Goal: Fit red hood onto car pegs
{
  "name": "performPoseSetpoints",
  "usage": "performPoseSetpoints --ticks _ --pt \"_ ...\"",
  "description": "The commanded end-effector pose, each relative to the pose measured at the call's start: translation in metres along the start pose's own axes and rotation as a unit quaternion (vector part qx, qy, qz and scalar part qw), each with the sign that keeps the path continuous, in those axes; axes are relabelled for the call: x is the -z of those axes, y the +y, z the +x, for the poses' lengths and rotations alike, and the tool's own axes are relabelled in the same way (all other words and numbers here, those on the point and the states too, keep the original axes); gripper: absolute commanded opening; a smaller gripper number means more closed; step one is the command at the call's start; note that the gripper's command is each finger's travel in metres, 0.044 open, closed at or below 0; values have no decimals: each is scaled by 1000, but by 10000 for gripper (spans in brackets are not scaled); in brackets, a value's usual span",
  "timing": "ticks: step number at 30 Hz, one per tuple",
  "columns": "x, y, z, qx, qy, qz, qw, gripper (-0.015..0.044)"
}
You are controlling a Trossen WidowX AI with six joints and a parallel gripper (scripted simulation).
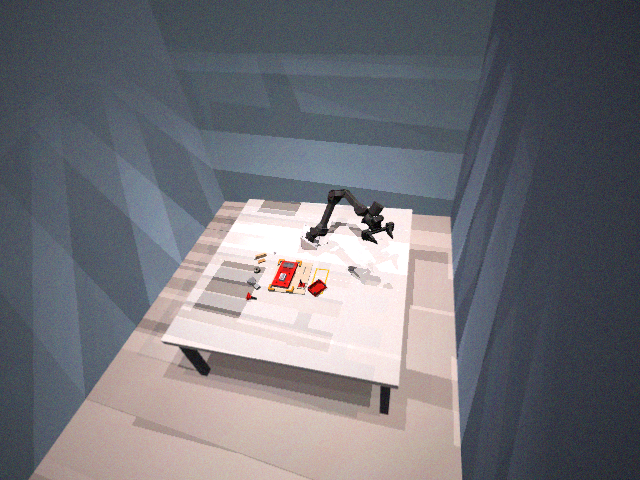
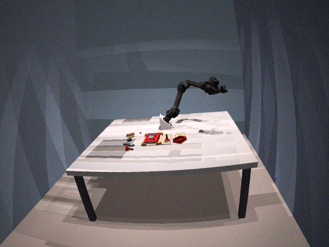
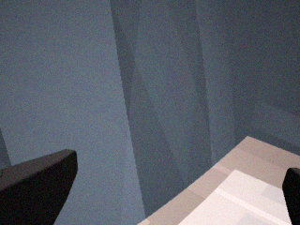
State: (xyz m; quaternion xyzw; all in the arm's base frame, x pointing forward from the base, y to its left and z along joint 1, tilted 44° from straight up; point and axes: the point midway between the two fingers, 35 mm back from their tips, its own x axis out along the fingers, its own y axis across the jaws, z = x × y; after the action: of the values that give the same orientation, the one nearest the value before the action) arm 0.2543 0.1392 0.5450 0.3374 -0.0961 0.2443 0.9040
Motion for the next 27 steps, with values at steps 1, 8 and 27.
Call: performPoseSetpoints --ticks 1,8,27 --pt "31 -34 15 46 38 10 998 440" --pt "85 -102 28 134 101 40 985 440" --pt "223 -295 -34 431 221 155 861 440"
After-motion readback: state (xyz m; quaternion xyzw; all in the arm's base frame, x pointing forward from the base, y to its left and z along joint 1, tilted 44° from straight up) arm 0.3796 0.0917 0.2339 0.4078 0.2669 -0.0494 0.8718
